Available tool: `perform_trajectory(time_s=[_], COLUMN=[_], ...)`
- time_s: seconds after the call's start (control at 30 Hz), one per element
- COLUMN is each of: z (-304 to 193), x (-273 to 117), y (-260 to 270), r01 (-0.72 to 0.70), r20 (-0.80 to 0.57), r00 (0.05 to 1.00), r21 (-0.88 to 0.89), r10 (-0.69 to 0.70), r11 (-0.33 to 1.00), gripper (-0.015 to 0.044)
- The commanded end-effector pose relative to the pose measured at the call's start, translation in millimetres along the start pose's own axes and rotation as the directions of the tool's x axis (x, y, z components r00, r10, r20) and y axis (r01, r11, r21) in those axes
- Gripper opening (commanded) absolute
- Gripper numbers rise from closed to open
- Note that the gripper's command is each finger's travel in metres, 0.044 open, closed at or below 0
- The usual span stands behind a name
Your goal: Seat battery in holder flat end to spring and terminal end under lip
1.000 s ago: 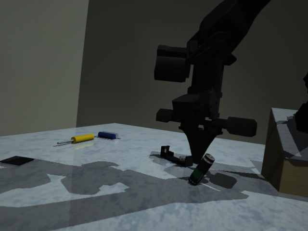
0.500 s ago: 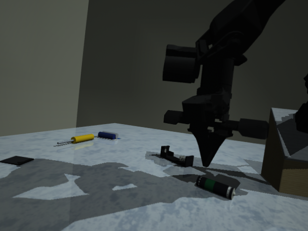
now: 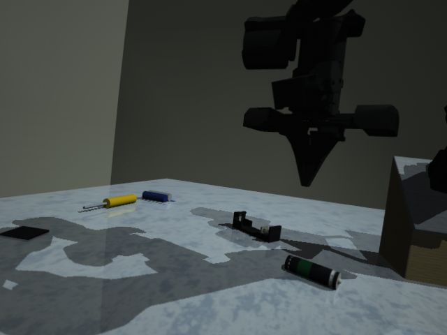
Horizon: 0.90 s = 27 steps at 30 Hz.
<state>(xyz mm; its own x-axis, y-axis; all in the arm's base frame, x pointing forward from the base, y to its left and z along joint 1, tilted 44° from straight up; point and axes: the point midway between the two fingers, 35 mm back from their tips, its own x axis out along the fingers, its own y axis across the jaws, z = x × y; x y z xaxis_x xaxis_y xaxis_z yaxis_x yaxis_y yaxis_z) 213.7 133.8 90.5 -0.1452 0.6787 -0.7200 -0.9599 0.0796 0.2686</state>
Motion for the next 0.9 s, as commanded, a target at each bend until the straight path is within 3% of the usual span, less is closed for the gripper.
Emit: perform_trajectory(time_s=[0.0,0.23,0.3,0.37,0.53,0.7,0.77,0.87], z=[1,0,0,1,2,2,2,2], x=[-5,-2,1,11,38,61,64,64], y=[1,1,2,4,12,23,24,24], r01=[-0.001,-0.004,-0.003,-0.003,-0.003,0.004,0.006,0.006], r20=[0.002,-0.001,-0.002,-0.003,-0.003,0.004,0.006,0.006], r00=[1.0,1.0,1.0,1.0,1.0,1.0,1.0,1.0], r21=[-0.005,0.0,-0.078,-0.29,-0.782,-0.996,-1.0,-1.0], r10=[0.001,0.004,0.003,0.002,0.001,0.003,0.004,0.004], r11=[1.0,1.0,0.997,0.957,0.623,0.094,0.018,0.018], gripper=[0.0,0.0,0.0053,0.0105,0.0227,0.0227,0.0227,0.0227])
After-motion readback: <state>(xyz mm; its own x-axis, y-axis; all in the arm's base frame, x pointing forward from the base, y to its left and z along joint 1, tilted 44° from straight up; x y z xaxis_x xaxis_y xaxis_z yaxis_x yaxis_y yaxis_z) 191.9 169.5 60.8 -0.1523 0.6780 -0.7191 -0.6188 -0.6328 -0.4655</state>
